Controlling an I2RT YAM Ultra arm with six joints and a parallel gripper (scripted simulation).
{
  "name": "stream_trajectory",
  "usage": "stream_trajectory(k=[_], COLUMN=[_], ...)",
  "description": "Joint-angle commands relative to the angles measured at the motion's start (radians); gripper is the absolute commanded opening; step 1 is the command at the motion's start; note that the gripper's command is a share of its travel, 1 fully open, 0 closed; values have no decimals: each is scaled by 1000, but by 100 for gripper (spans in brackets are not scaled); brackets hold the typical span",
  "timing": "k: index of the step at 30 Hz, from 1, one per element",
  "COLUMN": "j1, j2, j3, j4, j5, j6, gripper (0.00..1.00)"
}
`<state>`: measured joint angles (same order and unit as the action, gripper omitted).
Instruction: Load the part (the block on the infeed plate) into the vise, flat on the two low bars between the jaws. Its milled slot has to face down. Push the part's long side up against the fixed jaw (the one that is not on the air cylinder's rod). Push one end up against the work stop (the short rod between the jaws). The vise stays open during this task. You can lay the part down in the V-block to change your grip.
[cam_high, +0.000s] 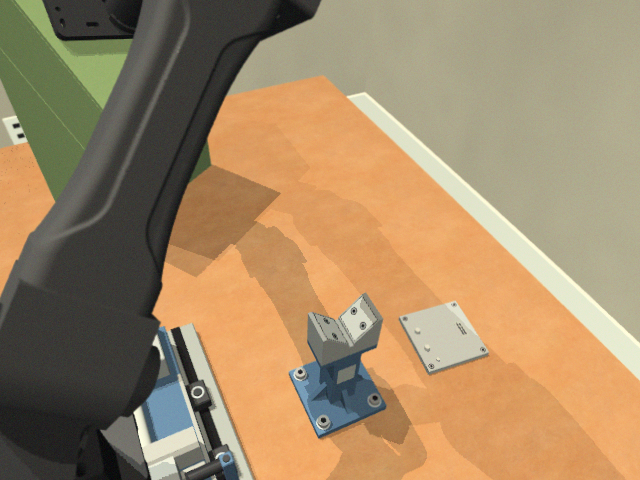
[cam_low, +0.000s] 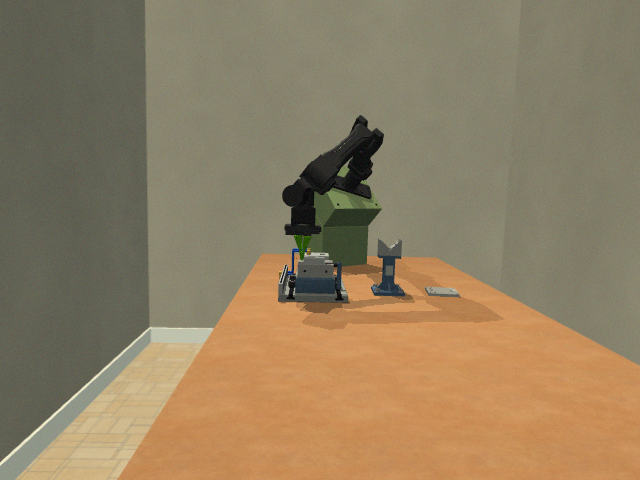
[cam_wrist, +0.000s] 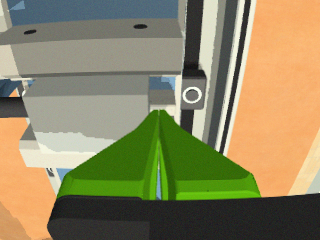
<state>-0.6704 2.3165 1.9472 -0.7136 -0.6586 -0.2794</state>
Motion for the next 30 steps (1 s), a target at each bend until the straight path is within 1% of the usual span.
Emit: stream_trajectory(k=[1,6,12,14,26,30], j1=[-3,-4,0,1,-2,-2], j2=[-31,-32,-33,-34,-35,-36], j3=[-17,-8,-22,-11,-23,-15], j4=[6,4,8,3,6,5], j5=[-17,-17,-16,-16,-16,-16], j6=[8,9,10,10,11,11], gripper=[0,0,0,0,0,0])
